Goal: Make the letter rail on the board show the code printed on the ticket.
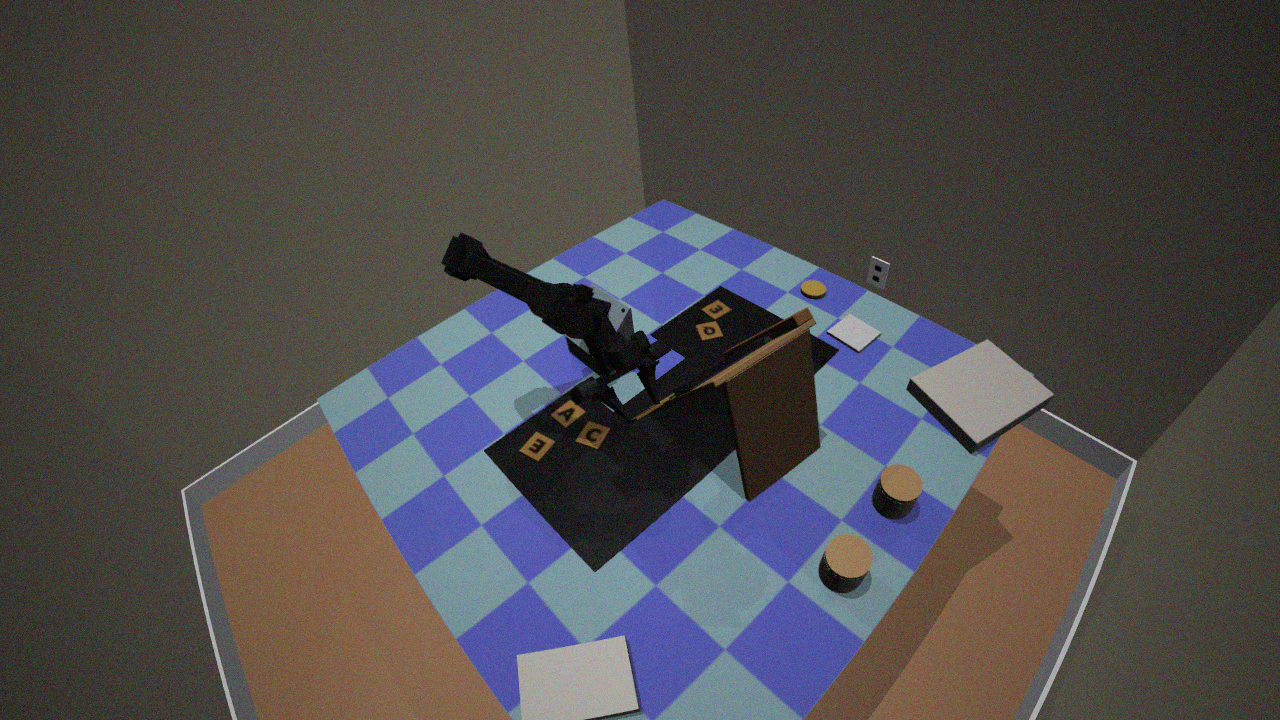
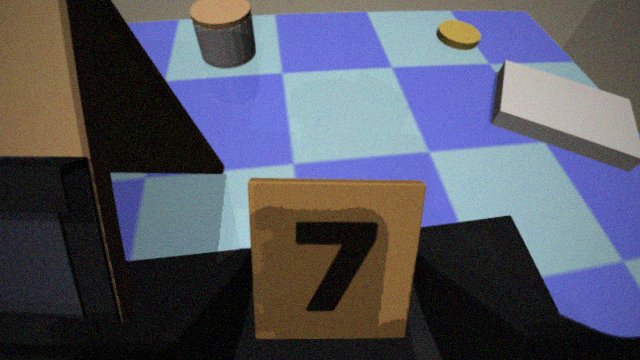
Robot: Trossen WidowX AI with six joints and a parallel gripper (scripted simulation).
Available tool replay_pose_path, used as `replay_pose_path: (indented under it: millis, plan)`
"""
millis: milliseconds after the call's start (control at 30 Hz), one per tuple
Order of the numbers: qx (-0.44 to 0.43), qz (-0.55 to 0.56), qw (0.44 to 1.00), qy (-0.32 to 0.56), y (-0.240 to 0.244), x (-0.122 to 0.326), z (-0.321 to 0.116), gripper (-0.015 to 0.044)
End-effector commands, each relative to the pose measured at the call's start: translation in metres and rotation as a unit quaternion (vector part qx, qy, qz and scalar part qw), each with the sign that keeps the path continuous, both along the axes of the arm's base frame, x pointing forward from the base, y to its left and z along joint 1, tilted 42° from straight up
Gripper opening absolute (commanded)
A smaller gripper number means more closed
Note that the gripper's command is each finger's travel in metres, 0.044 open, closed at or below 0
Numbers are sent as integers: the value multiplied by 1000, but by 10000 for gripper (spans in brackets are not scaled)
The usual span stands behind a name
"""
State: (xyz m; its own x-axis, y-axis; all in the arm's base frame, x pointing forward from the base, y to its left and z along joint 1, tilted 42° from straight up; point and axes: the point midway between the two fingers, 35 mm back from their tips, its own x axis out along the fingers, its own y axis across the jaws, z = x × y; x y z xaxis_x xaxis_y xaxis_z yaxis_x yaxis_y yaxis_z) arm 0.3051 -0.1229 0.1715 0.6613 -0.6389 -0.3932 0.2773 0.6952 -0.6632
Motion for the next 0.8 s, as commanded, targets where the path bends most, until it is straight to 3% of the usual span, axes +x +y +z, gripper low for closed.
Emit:
replay_pose_path:
  millis: [0,767]
  plan:
    - [1,-1,1000,2,2,1,-4,0]
    - [1,-1,1000,2,10,4,-11,0]
